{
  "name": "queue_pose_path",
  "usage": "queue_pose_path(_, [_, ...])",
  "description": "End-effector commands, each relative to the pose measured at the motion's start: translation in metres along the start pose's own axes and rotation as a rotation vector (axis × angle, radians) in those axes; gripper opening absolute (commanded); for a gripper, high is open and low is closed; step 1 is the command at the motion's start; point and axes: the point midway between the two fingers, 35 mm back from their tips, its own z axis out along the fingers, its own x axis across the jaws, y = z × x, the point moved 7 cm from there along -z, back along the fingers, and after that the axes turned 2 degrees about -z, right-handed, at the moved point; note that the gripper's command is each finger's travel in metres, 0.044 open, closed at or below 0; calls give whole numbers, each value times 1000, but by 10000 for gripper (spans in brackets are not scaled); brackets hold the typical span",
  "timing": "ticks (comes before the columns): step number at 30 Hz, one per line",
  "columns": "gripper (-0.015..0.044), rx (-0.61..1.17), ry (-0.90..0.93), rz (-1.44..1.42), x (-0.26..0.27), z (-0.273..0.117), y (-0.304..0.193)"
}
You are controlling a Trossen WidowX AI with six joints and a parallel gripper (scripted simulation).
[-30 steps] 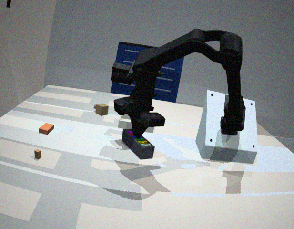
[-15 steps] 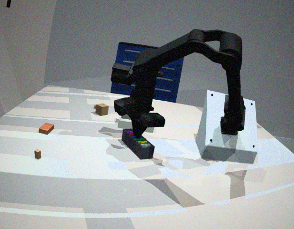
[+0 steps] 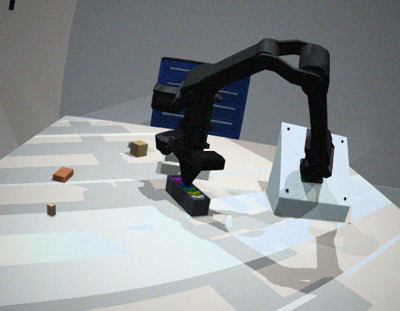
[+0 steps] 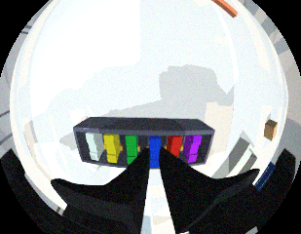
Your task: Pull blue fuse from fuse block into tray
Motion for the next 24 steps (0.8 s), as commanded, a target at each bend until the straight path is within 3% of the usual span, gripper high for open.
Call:
queue_pose_path(1, [0,0,-3,-4,0,-3,0])
queue_pose_path(24, [0,0,-2,-2,0,-14,0])
